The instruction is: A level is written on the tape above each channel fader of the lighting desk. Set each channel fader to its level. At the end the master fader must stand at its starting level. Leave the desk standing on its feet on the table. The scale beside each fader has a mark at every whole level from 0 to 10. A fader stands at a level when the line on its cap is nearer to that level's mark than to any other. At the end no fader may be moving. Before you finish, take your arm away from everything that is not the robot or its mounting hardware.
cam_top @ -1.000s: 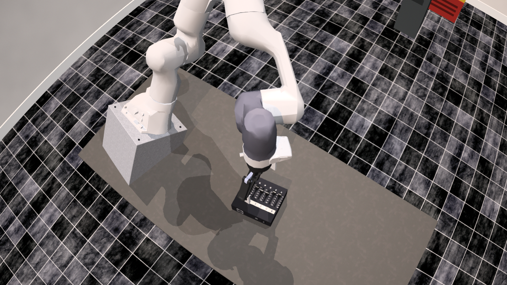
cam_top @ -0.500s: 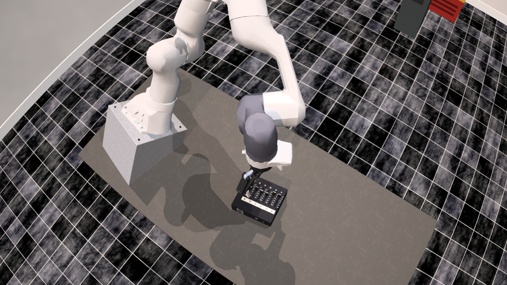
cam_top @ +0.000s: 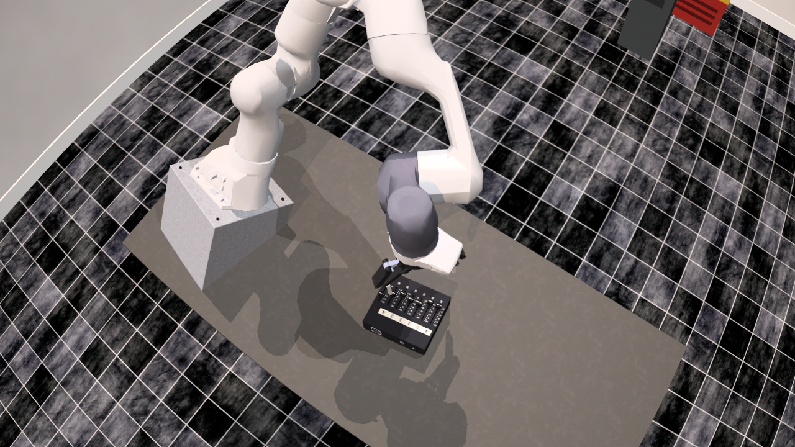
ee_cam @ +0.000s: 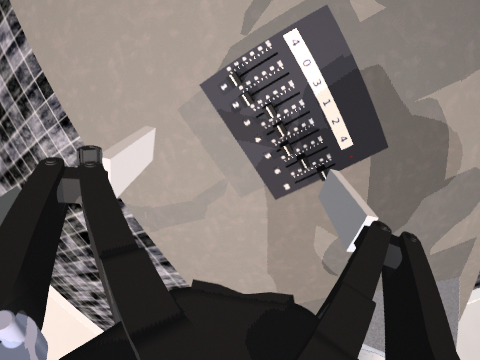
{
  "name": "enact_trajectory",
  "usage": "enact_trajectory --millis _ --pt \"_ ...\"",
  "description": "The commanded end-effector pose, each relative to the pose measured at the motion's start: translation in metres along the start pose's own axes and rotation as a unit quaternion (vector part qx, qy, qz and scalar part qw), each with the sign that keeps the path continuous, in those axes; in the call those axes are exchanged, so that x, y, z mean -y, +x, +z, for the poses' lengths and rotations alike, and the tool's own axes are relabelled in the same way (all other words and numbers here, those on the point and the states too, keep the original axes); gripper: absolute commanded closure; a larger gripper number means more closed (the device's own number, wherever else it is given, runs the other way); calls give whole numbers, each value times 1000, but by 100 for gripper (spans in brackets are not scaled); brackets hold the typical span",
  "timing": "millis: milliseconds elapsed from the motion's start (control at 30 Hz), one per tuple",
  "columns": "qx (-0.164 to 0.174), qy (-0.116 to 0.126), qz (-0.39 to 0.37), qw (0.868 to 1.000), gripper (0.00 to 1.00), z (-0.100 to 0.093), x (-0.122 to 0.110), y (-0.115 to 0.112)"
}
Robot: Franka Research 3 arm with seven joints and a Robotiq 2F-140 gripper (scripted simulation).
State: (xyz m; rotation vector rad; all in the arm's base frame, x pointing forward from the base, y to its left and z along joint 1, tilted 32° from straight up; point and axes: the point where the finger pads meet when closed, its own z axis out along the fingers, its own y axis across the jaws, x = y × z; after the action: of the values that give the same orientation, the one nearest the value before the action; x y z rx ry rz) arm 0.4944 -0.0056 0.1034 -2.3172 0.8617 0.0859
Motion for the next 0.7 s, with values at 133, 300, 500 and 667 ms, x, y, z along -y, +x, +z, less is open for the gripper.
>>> enact_trajectory --millis 133,300,500,667 --pt "3 0 193 981 0 1 2 -1" --pt "3 2 245 969 0 1 2 -1" --pt "5 1 328 945 0 1 2 -1" --pt "7 -2 387 922 0 1 2 -1"
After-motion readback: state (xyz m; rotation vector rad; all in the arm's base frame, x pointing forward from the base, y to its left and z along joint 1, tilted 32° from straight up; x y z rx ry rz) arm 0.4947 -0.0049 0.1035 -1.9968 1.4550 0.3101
